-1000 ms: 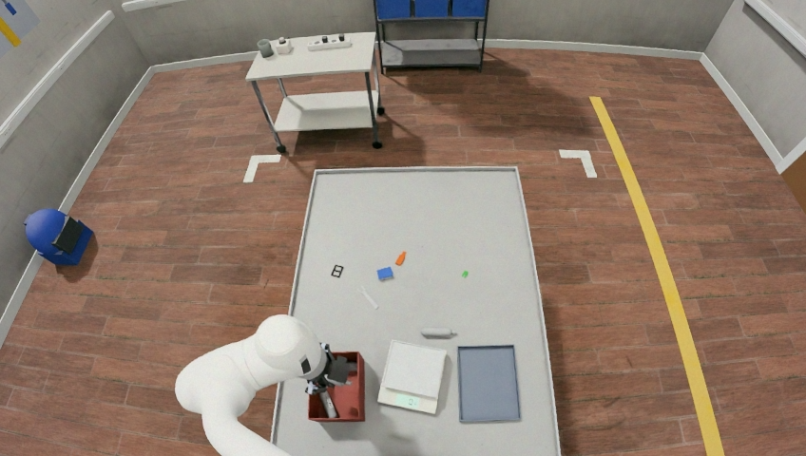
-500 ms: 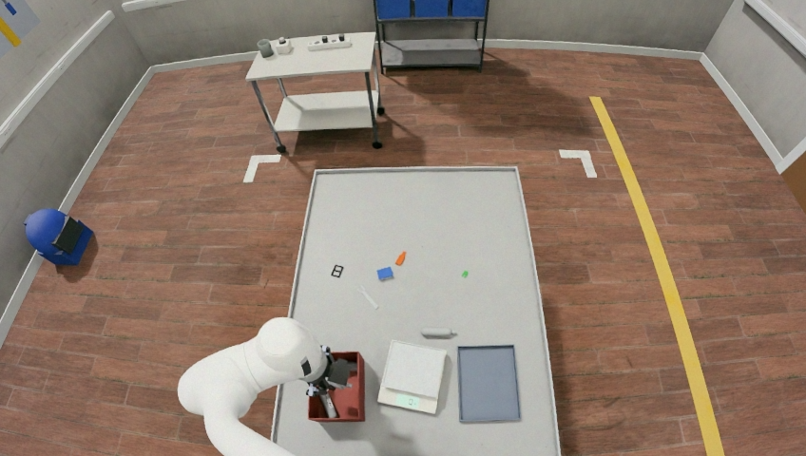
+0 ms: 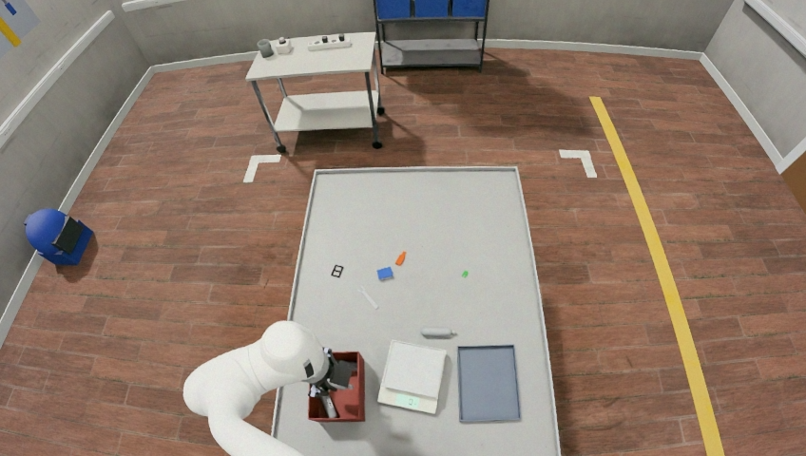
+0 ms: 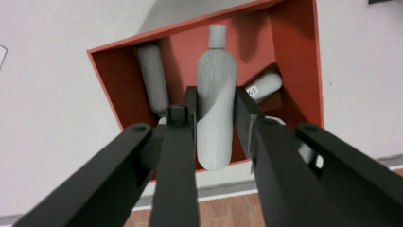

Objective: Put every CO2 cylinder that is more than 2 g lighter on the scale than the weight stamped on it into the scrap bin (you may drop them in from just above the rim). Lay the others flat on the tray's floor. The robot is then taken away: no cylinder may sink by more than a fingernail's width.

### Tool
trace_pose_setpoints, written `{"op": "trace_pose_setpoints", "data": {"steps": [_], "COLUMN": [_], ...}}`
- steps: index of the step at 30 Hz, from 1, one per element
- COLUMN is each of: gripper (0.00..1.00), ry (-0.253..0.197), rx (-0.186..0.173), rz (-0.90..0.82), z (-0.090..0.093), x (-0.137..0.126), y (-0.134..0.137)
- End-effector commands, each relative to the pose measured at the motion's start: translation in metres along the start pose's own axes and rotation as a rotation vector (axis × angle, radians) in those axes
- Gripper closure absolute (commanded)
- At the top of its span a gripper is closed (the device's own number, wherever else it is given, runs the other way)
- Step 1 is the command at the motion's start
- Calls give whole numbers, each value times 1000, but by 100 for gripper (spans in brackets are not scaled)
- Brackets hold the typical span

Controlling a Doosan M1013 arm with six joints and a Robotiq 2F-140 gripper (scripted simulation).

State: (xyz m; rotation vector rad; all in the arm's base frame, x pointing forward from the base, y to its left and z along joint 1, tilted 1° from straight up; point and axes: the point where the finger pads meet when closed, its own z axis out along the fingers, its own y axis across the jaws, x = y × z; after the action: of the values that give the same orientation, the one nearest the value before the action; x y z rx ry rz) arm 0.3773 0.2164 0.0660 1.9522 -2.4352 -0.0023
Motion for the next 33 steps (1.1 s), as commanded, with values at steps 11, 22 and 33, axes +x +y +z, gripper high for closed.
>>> {"op": "trace_pose_setpoints", "data": {"steps": [11, 22, 33], "gripper": [90, 90, 60], "ry": [-4, -4, -4], "rx": [9, 9, 9], "rz": [2, 2, 2], "z": [8, 8, 8], "x": [-2, -2, -2], "y": [-3, -3, -3]}}
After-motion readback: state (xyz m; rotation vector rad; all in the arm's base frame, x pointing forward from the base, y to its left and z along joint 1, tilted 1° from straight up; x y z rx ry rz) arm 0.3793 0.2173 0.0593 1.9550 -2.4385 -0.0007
